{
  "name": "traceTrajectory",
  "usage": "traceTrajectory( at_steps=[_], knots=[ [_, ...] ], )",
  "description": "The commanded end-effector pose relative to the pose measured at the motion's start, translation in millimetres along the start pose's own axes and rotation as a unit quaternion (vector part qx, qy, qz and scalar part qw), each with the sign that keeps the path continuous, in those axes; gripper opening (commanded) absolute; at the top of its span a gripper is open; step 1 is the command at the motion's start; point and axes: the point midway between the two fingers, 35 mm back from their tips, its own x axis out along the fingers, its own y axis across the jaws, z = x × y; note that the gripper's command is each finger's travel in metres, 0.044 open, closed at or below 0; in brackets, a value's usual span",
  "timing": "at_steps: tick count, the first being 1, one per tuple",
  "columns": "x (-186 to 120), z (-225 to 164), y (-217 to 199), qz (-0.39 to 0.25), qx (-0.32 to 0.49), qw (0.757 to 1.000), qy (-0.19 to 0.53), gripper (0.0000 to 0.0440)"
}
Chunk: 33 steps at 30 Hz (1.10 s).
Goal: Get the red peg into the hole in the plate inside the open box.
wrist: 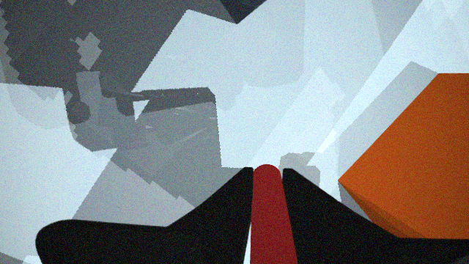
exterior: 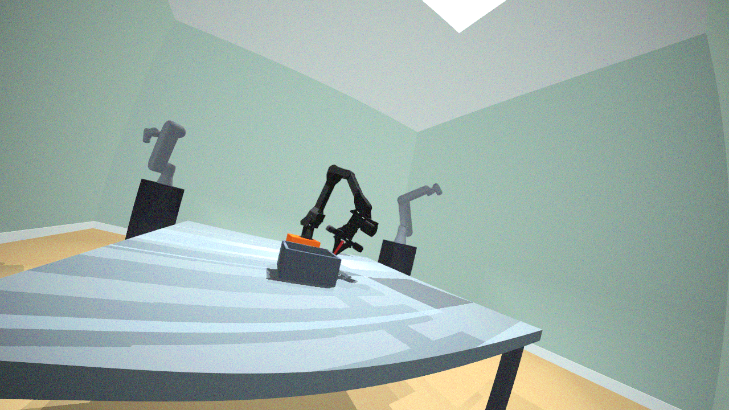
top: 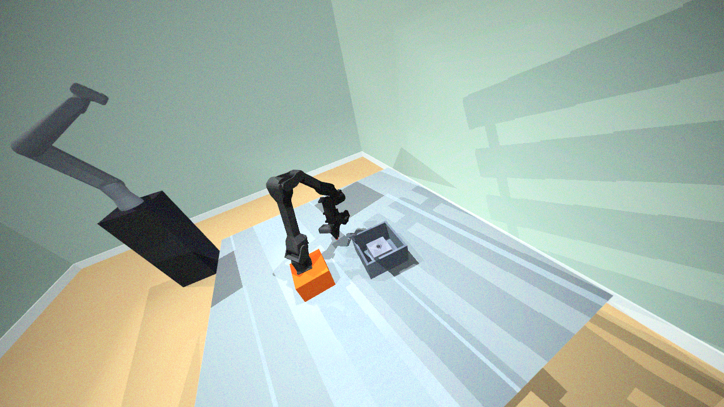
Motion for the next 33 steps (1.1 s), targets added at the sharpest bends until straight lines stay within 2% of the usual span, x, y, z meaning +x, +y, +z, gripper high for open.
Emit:
traceTrajectory(
  at_steps=[1,9,17,33],
  knots=[
    [-15.3,11.6,0.7,0.007,0.009,1.000,-0.011,0.0000],
    [-41.8,40.1,0.2,0.016,0.049,0.998,-0.028,0.0000],
    [-53.5,76.5,-3.8,0.024,0.099,0.994,-0.040,0.0000],
    [-44.1,157.2,-20.8,0.037,0.163,0.985,-0.044,0.0000]
  ],
)
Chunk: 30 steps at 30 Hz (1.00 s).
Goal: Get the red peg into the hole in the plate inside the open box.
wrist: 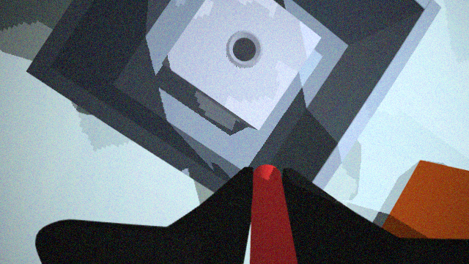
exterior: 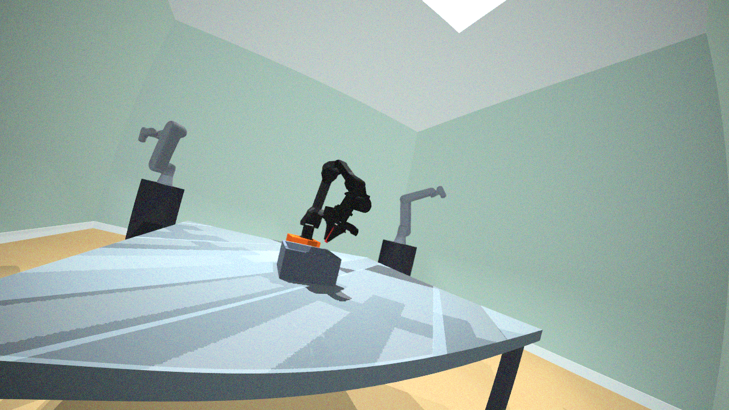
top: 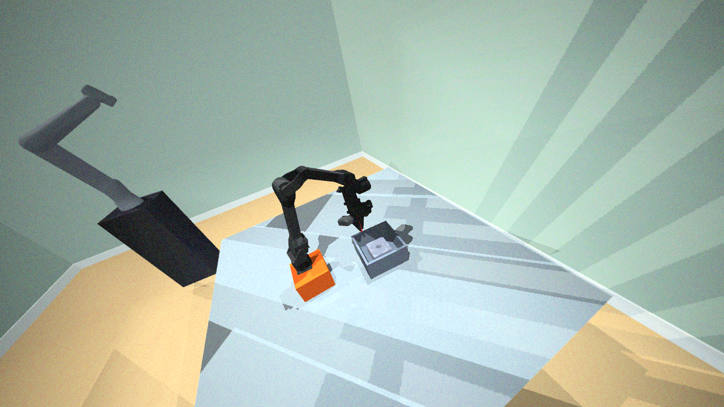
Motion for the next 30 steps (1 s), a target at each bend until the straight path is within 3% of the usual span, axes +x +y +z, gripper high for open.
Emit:
traceTrajectory(
  at_steps=[1,19,21,27,30],
  knots=[
    [8.2,18.3,1.5,0.001,0.006,1.000,-0.001,0.0000],
    [64.2,69.5,7.9,0.033,-0.029,0.998,0.040,0.0001],
    [71.5,68.2,7.8,0.034,-0.039,0.997,0.049,0.0019],
    [91.0,65.7,9.3,0.039,-0.057,0.995,0.074,0.0148],
    [92.8,74.2,11.6,0.046,-0.072,0.994,0.073,0.0150]
  ],
)
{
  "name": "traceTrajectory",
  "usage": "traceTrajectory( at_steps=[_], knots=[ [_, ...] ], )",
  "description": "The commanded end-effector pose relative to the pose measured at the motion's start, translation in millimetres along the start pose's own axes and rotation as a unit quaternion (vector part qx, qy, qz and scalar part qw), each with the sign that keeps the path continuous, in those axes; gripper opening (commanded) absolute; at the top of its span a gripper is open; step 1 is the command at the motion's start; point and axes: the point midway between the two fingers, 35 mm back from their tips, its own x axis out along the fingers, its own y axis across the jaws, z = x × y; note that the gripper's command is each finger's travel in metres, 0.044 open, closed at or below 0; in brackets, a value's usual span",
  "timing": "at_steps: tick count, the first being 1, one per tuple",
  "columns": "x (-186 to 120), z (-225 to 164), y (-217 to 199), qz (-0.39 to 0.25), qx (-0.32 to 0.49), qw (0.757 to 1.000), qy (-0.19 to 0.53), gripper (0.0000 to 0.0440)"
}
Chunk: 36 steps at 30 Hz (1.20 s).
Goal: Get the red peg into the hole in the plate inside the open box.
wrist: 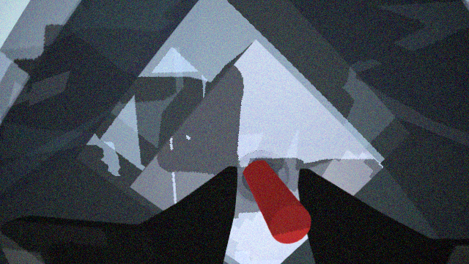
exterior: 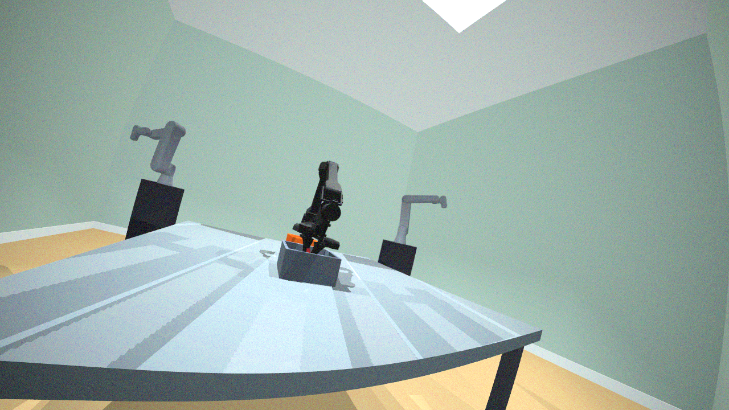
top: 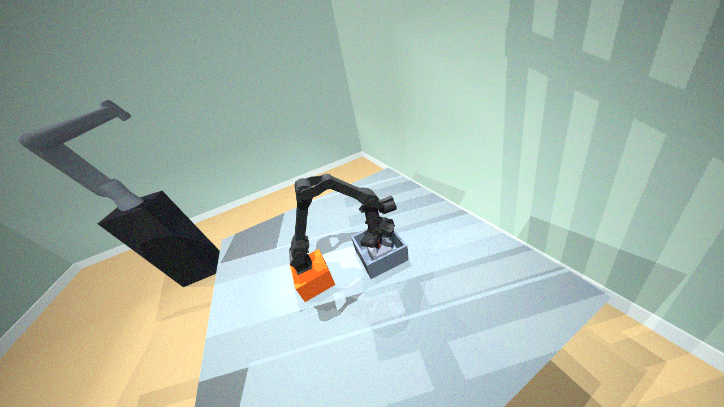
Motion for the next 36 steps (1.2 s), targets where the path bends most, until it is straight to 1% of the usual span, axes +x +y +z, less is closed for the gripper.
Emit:
traceTrajectory(
  at_steps=[1,10,15,24,36],
  knots=[
    [2.7,9.0,2.0,0.009,-0.010,1.000,0.004,0.0169],
    [-5.7,31.8,18.6,0.037,-0.003,0.999,0.024,0.0354],
    [-13.0,46.2,33.2,0.062,-0.002,0.998,0.030,0.0440],
    [-34.6,71.8,66.5,0.127,-0.008,0.992,0.016,0.0440],
    [-35.1,72.4,67.6,0.128,-0.008,0.992,0.016,0.0440]
  ],
)
